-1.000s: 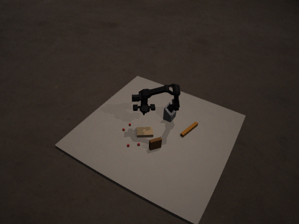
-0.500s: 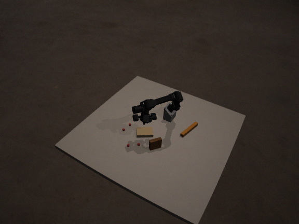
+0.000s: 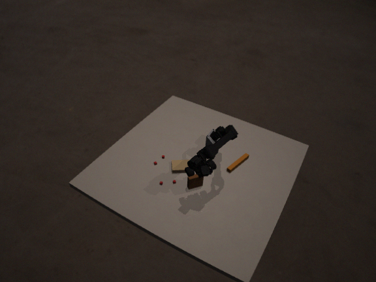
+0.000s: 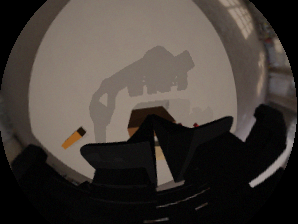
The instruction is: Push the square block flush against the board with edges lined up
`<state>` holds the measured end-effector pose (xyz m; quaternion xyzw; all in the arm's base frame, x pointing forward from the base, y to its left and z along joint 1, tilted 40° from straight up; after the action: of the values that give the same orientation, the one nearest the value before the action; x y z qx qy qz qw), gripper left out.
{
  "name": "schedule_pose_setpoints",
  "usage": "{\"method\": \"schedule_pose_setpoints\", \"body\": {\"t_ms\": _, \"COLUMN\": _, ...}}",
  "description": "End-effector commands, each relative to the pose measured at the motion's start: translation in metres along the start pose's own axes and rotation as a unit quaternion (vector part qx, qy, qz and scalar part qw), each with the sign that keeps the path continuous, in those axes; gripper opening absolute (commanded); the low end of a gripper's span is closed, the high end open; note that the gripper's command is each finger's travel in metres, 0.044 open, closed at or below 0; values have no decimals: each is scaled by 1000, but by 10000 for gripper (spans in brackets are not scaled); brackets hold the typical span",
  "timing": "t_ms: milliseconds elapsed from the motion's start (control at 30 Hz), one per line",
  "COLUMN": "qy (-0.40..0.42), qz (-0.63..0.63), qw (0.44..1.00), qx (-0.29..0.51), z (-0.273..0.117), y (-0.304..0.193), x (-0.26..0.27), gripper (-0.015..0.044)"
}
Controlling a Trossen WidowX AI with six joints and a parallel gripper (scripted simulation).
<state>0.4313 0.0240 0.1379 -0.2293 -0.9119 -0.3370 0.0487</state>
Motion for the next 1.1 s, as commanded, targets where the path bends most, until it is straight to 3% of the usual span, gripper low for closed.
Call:
{"method": "schedule_pose_setpoints", "body": {"t_ms": 0, "qy": 1, "qz": 14, "qw": 1000, "qx": -1, "z": -1, "y": -5, "x": -3, "gripper": 0}}
{"method": "schedule_pose_setpoints", "body": {"t_ms": 233, "qy": 1, "qz": 14, "qw": 1000, "qx": -2, "z": 49, "y": -5, "x": -3, "gripper": 0}}
{"method": "schedule_pose_setpoints", "body": {"t_ms": 1067, "qy": 1, "qz": 14, "qw": 1000, "qx": -1, "z": 49, "y": -29, "x": 0, "gripper": 0}}
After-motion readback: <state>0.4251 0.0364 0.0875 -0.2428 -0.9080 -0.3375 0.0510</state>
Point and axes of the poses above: the point midway between the two fingers, 35 mm back from their tips, its own z axis out along the fingers, its own x axis across the jaws, y = z × x, the point moved 1 cm from there along -z, back along the fingers, and after that the axes turned 10 degrees about -z, right-handed, at the moved point
